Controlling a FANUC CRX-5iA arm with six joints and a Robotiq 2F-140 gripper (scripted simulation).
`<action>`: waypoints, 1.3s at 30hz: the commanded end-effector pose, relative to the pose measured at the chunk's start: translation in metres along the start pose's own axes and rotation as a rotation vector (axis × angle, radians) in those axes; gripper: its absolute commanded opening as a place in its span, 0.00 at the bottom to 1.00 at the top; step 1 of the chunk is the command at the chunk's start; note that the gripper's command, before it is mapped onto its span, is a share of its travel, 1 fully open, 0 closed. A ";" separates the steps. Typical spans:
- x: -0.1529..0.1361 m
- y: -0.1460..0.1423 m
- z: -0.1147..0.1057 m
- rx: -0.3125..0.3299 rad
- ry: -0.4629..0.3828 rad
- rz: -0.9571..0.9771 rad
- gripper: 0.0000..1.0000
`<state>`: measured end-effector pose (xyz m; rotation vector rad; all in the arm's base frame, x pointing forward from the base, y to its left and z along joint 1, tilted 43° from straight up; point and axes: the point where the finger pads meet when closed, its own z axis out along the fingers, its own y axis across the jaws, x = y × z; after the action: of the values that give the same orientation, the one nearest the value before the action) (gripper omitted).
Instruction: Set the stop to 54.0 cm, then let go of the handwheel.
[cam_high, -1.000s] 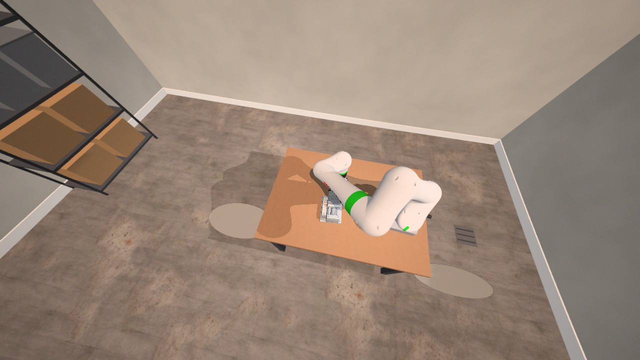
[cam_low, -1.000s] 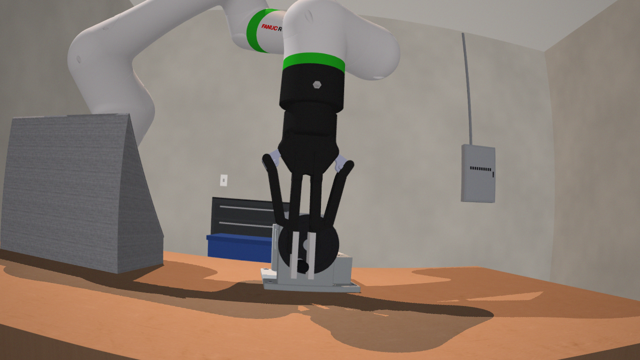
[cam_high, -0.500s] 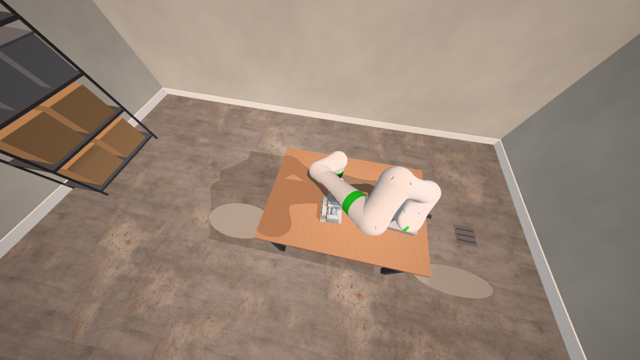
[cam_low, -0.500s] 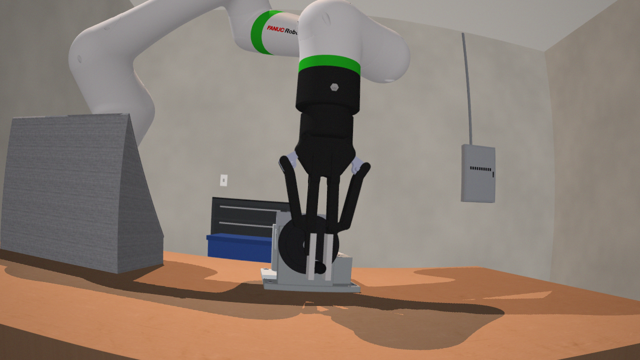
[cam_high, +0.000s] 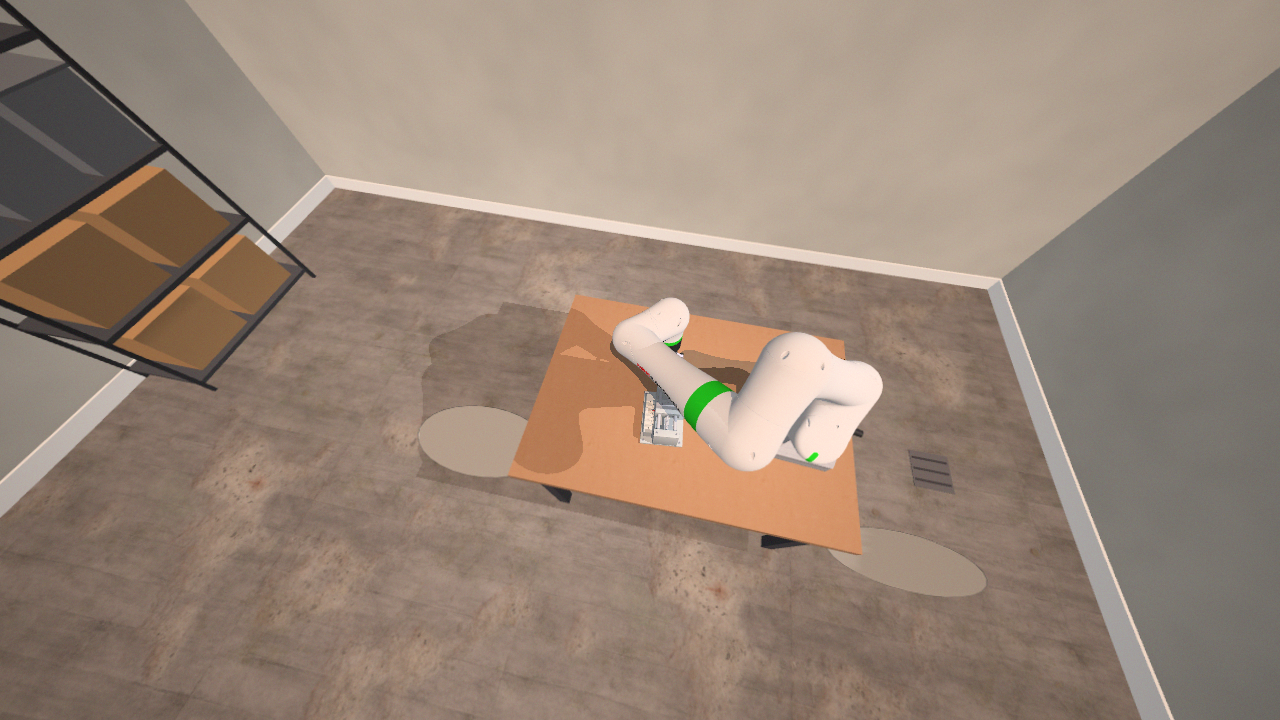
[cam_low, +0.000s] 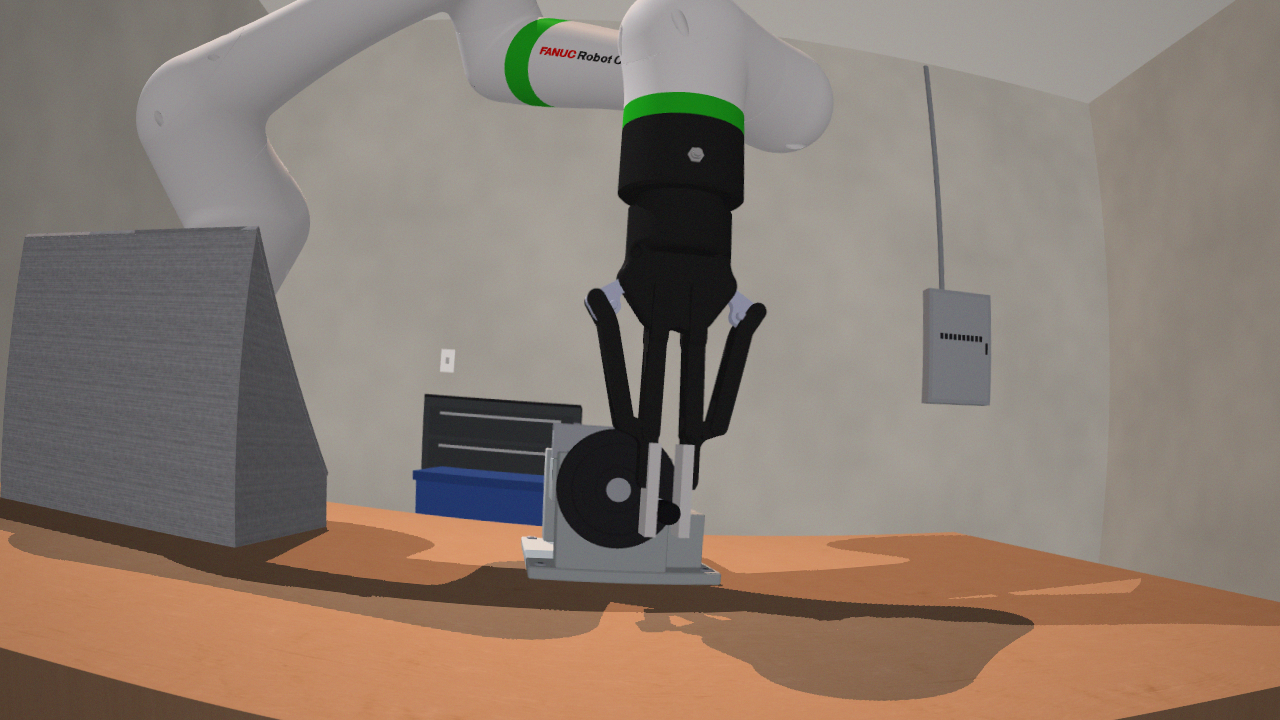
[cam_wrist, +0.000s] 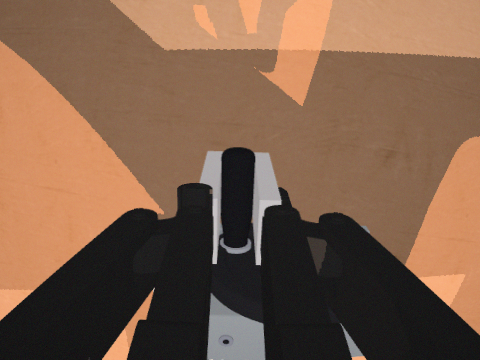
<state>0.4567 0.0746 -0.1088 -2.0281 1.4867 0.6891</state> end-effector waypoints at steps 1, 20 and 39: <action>0.000 -0.002 -0.008 0.000 0.000 0.000 0.04; 0.000 0.012 -0.040 0.000 0.000 0.000 0.04; 0.000 0.033 -0.044 0.000 0.000 0.000 0.04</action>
<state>0.4313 0.0368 -0.0801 -2.0284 1.4866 0.6894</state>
